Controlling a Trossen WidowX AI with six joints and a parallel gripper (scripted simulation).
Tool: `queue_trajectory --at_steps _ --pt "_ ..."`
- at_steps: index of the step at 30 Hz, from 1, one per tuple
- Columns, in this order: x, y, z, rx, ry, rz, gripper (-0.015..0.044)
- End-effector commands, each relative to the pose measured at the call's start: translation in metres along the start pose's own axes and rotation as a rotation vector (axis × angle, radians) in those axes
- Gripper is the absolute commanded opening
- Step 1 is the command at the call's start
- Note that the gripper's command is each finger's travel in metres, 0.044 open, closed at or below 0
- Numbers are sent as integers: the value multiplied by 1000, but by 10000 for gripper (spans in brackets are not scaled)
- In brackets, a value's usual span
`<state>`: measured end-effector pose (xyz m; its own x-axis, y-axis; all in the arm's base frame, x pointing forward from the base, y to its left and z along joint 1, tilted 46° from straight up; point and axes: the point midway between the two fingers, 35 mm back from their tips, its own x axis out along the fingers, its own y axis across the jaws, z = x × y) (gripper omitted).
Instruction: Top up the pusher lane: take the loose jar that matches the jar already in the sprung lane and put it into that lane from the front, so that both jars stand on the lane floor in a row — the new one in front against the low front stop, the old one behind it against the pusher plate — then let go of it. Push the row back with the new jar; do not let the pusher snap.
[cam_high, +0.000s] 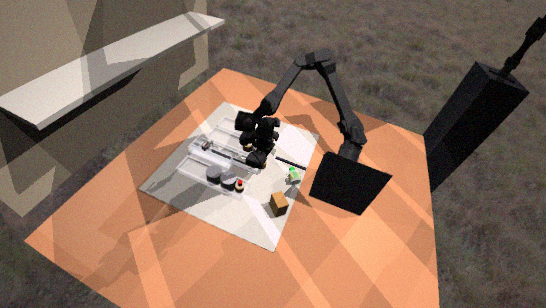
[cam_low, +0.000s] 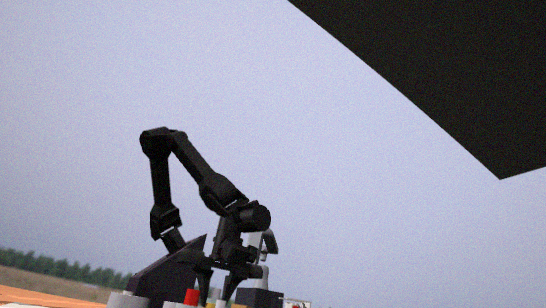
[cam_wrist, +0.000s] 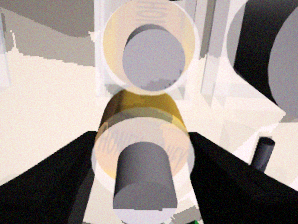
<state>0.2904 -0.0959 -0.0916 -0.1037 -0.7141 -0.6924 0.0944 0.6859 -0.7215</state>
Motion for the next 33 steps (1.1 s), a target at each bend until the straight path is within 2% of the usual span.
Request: queue_trajectory --at_steps 1,33 --pt "-2 -2 12 21 -24 0 0" --pt "-4 -3 24 22 -24 0 0"
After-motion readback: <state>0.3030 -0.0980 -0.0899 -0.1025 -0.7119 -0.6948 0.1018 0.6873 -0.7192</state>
